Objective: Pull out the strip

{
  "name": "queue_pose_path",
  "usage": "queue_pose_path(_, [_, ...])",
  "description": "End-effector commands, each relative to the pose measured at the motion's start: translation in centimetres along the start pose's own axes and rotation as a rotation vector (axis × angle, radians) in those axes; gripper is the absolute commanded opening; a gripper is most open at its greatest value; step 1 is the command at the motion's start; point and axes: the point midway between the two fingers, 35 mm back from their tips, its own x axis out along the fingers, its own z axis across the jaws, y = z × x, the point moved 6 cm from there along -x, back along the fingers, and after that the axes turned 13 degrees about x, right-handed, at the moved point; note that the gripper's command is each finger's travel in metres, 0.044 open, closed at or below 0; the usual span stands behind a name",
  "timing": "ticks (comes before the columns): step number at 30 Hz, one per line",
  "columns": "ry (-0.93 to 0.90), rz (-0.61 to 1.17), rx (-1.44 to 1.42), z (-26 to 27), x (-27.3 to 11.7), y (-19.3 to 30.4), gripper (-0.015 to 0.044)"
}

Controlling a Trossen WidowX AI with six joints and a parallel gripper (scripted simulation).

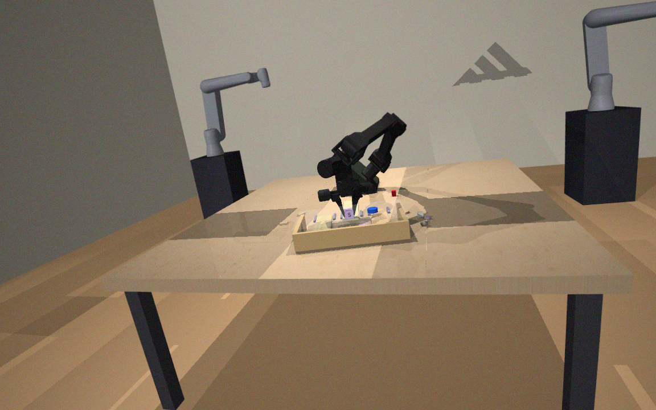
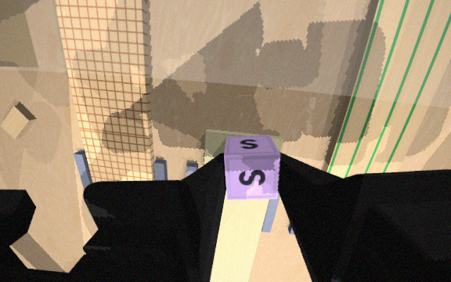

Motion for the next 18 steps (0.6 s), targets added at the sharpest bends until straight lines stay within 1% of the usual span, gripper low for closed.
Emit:
queue_pose_path(1, [0.001, -0.001, -0.001, 0.0, -0.1, 0.0, 0.0112])
queue_pose_path(2, [0.001, -0.001, -0.001, 0.0, -0.1, 0.0, 0.0105])
queue_pose_path(6, [0.001, -0.001, 0.000, 0.0, -0.3, 0.2, 0.0000])
queue_pose_path(18, [-0.002, -0.001, 0.009, 0.5, -3.7, 5.0, 0.0000])
